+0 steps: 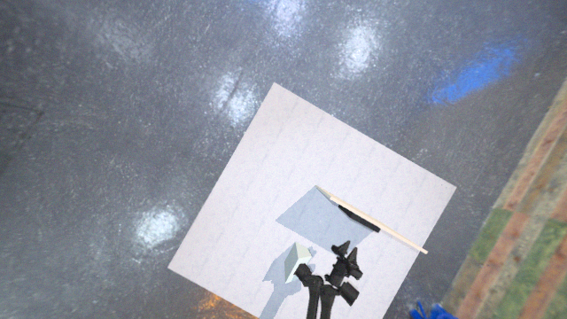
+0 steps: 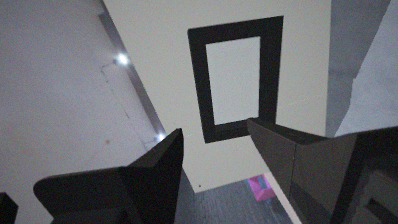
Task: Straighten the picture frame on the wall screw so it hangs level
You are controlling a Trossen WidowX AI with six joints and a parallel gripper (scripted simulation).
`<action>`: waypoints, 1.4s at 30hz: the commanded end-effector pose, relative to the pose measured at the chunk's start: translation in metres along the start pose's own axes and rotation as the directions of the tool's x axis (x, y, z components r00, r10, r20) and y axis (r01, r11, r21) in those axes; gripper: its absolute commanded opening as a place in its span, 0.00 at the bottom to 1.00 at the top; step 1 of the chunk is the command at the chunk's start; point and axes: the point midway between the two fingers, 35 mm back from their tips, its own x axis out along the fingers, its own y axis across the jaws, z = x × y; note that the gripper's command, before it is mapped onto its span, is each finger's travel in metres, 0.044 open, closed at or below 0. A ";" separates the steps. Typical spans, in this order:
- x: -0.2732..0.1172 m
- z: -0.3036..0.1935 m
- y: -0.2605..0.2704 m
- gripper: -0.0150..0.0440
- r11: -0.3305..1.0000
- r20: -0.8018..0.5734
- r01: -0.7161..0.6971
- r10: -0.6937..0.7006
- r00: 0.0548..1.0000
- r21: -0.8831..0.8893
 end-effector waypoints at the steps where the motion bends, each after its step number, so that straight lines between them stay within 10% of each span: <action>1: 0.005 0.001 0.001 0.69 1.000 -0.002 0.001 -0.001 1.000 -0.001; 42: 0.096 0.001 0.001 0.69 0.999 0.027 -0.037 0.037 0.999 0.009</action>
